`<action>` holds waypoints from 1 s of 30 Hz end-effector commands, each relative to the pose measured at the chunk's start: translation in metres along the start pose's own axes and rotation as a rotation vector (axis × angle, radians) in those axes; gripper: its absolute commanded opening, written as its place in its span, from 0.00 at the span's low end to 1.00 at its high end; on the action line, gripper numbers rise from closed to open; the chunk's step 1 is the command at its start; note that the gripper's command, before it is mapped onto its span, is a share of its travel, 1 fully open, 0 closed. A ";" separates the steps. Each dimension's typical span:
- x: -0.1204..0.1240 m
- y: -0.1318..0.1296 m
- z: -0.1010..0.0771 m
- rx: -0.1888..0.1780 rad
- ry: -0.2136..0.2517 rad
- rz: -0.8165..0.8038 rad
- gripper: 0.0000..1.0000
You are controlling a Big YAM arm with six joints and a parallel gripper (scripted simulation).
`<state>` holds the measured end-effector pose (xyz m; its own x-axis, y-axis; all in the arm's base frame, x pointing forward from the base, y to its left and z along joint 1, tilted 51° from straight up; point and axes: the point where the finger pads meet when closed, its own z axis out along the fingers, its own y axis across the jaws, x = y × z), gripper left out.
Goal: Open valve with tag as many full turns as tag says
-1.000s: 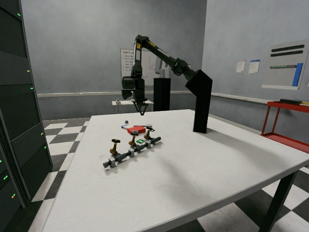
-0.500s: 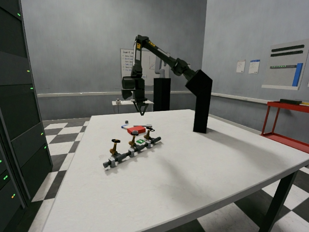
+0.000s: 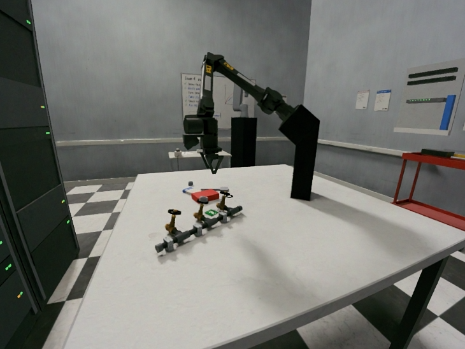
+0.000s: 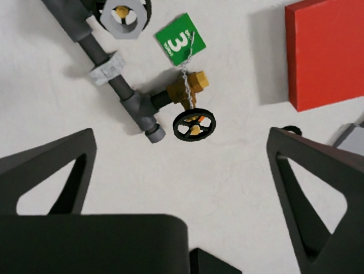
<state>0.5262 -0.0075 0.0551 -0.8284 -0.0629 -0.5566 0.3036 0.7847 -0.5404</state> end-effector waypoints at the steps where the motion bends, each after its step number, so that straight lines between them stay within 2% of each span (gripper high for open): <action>1: -0.010 -0.006 -0.005 -0.001 -0.021 0.043 1.00; 6: -0.010 -0.006 -0.005 -0.001 -0.021 0.045 1.00; 10: -0.004 -0.013 0.002 -0.021 -0.026 0.151 1.00; 12: 0.003 -0.014 0.007 -0.052 -0.036 0.285 1.00; 16: 0.027 -0.020 0.024 -0.138 -0.060 0.603 1.00; 18: 0.052 -0.017 0.042 -0.176 -0.052 0.730 1.00; 20: 0.052 -0.017 0.042 -0.176 -0.052 0.730 1.00; 21: 0.059 -0.019 0.047 -0.201 -0.057 0.886 1.00; 27: 0.089 -0.027 0.064 -0.291 -0.087 1.272 1.00; 28: 0.091 -0.027 0.065 -0.300 -0.093 1.338 1.00; 29: 0.089 -0.014 0.057 -0.331 -0.096 1.401 1.00; 30: 0.089 -0.014 0.057 -0.338 -0.099 1.464 1.00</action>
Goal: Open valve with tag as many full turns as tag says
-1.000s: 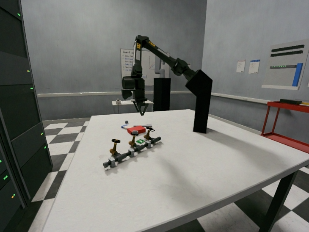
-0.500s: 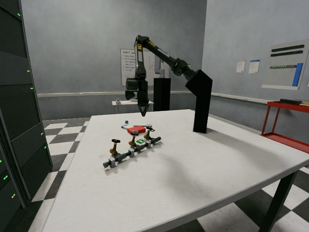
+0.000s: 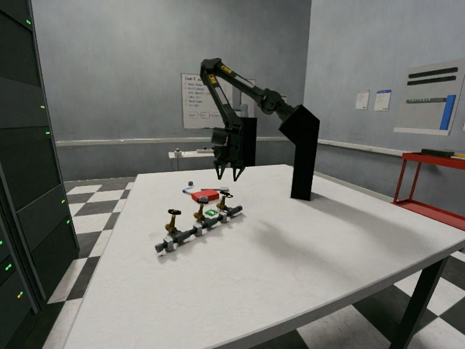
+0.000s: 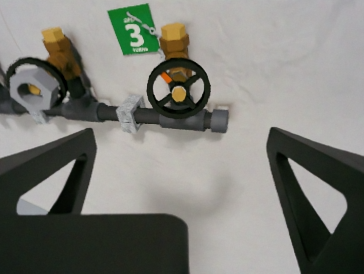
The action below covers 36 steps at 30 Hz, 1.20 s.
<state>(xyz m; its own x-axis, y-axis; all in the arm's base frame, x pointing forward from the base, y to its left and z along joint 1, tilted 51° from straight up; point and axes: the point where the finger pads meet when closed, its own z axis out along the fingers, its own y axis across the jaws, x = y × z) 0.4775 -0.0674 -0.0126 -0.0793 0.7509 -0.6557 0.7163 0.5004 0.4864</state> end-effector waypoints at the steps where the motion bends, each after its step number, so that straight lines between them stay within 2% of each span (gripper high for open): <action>1: 0.013 -0.003 0.000 -0.043 -0.032 0.313 1.00; 3: 0.008 0.008 0.004 -0.060 -0.040 0.323 1.00; 7: 0.008 0.008 0.004 -0.060 -0.040 0.323 1.00; 8: -0.001 0.016 -0.002 -0.083 -0.050 0.336 1.00; 14: -0.001 0.017 -0.001 -0.082 -0.048 0.335 1.00; 17: 0.006 0.009 0.006 -0.064 -0.041 0.326 1.00; 22: -0.003 -0.002 0.018 -0.042 -0.056 0.342 1.00; 25: -0.003 -0.003 0.019 -0.037 -0.055 0.339 1.00; 36: -0.004 -0.002 0.045 -0.042 -0.056 0.319 1.00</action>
<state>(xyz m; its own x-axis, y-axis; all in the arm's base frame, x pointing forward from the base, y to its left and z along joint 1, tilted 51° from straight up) 0.5060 -0.0813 -0.0299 0.1845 0.8558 -0.4832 0.6637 0.2541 0.7035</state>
